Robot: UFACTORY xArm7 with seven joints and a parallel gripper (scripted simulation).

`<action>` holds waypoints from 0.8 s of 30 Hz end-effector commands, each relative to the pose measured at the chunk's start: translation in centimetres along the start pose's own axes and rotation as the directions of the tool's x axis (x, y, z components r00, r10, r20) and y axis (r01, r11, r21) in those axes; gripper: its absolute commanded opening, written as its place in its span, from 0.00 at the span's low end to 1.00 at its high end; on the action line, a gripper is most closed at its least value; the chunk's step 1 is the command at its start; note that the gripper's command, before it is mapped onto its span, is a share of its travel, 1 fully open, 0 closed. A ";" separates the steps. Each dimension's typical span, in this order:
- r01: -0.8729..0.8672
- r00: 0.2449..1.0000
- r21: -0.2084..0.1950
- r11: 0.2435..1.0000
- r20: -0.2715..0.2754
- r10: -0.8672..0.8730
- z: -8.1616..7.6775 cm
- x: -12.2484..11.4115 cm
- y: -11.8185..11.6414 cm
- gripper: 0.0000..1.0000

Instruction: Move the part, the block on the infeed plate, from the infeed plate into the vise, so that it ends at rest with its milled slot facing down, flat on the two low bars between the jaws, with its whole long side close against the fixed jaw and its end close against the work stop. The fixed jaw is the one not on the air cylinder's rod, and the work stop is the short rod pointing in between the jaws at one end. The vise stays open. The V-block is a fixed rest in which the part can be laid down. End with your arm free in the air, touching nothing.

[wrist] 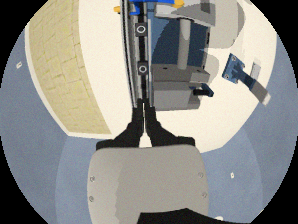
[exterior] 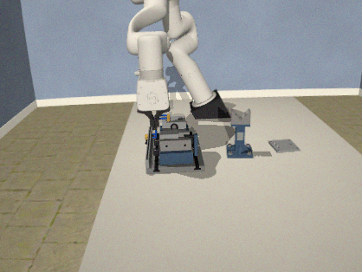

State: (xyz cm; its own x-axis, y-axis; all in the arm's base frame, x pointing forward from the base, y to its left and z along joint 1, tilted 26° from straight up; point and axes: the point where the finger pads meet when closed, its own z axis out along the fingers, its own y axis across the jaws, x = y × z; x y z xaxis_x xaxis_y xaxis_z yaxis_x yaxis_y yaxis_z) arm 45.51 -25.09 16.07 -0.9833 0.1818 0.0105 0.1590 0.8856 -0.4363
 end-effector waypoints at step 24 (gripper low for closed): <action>0.001 1.000 0.000 1.000 0.004 -0.001 1.2 -0.2 0.0 0.00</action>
State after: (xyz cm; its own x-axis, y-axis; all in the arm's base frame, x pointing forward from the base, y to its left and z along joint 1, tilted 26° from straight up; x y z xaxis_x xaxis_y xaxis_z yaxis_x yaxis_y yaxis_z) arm 45.46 -25.66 14.92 -0.9833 0.1816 0.0105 0.1589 0.8857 -0.4362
